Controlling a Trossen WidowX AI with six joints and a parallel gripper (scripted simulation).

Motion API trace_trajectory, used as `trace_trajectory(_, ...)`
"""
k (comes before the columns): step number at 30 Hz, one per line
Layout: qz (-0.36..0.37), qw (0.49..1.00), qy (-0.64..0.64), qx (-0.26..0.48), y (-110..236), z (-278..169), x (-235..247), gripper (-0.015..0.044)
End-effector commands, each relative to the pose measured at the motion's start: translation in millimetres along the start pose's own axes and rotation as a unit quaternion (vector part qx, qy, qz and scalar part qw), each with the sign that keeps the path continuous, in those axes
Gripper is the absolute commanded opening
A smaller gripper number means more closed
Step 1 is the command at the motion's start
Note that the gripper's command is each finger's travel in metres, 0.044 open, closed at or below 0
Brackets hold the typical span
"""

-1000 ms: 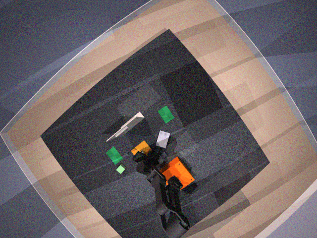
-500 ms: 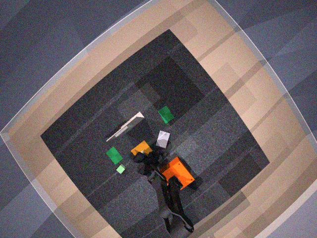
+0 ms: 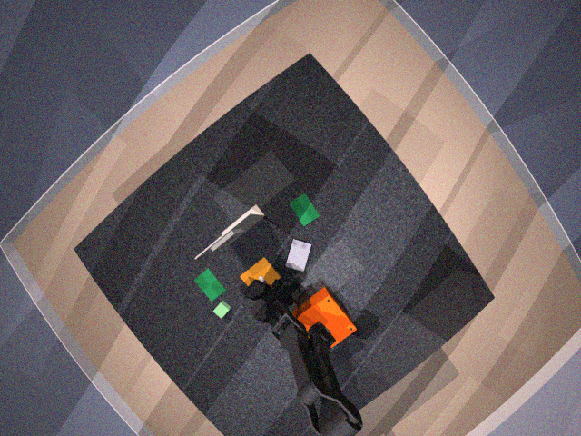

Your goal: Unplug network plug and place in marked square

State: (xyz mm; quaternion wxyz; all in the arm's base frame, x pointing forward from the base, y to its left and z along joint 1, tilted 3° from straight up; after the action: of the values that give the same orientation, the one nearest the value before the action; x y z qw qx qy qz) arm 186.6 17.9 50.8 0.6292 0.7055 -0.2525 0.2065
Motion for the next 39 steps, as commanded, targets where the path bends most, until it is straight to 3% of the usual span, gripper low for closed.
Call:
trace_trajectory(1,0.002,1.0,0.002,0.002,2,0,0,0.0156)
trace_trajectory(39,0.002,1.0,0.001,0.001,23,-3,21,0.0156)
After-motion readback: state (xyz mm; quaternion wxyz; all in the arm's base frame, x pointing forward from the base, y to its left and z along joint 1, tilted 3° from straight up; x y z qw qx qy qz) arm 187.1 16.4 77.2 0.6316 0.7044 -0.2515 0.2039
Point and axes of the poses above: the point midway between the two fingers, 35 mm back from their tips, its own y axis back along the fingers, its own x axis across the jaws, z = x × y, the point moved 9 cm from there along y, back along the fingers, and after that the axes turned 9 degrees about -y, right-handed, at the moved point
